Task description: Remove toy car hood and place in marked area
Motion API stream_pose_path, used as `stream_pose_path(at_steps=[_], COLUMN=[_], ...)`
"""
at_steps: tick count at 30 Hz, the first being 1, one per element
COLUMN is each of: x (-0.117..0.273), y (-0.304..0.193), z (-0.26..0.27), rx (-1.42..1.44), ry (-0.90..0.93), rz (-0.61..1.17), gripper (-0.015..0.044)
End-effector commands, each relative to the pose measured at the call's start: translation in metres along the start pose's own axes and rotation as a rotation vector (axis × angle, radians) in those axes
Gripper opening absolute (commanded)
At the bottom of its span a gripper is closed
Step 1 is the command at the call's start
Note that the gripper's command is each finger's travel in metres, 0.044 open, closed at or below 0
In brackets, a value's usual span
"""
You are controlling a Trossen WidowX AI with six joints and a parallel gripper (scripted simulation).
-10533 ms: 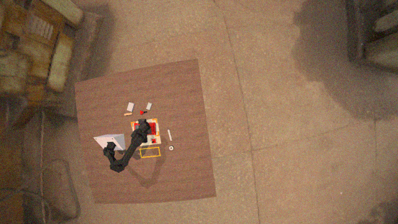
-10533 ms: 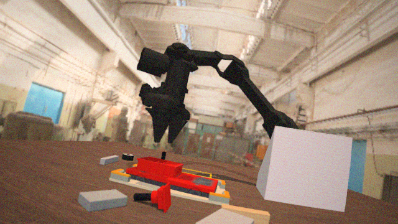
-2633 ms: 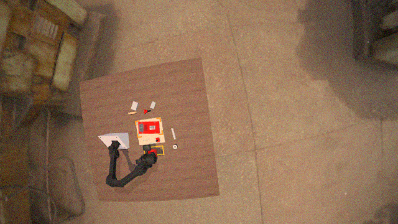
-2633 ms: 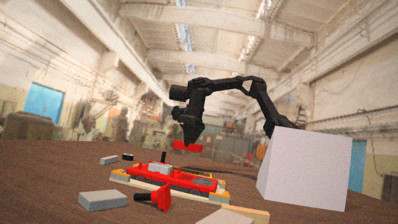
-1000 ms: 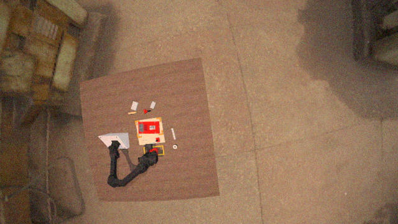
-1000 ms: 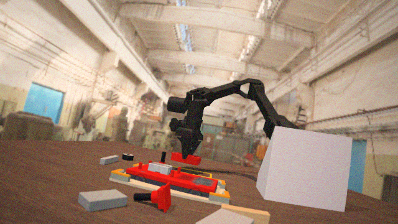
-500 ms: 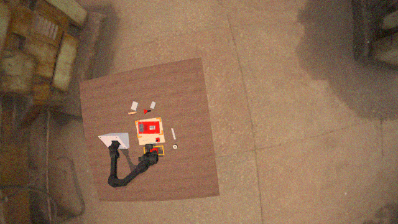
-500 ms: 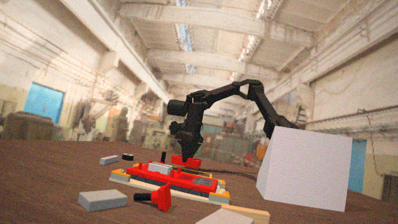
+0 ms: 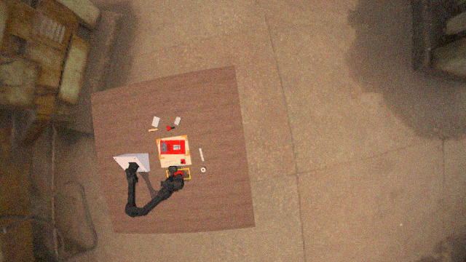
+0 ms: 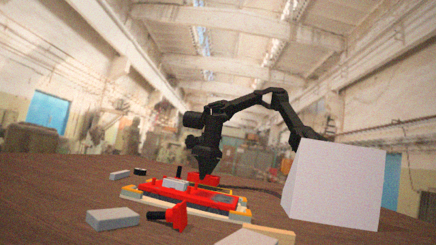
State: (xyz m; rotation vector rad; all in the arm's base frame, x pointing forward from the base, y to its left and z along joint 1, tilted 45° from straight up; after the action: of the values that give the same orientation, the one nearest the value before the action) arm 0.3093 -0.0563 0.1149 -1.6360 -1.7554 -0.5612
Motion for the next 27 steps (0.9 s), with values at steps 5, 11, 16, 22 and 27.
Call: stream_pose_path(at_steps=[5,11,16,22,27], x=[-0.004,-0.007,-0.01,-0.013,-0.012], y=[0.0,0.0,0.0,0.0,0.0], z=[0.0,0.0,0.0,0.0,0.0], rx=[0.005,0.005,0.005,0.005,0.0], ry=[-0.004,-0.004,-0.004,-0.005,-0.002], rz=[0.002,0.002,0.002,0.003,0.0], gripper=[0.0,0.0,0.0,0.0,0.0053])
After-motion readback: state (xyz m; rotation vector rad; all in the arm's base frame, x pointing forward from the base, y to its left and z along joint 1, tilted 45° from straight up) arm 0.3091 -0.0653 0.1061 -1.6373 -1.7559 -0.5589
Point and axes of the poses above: the point midway between the two fingers, 35 mm back from their tips, its own x axis back along the fingers, its own z axis across the jaws, y = z × x, the point moved 10 cm from there along x, back along the fingers, and after that the axes turned 14 degrees about x, right-handed, at the moved point
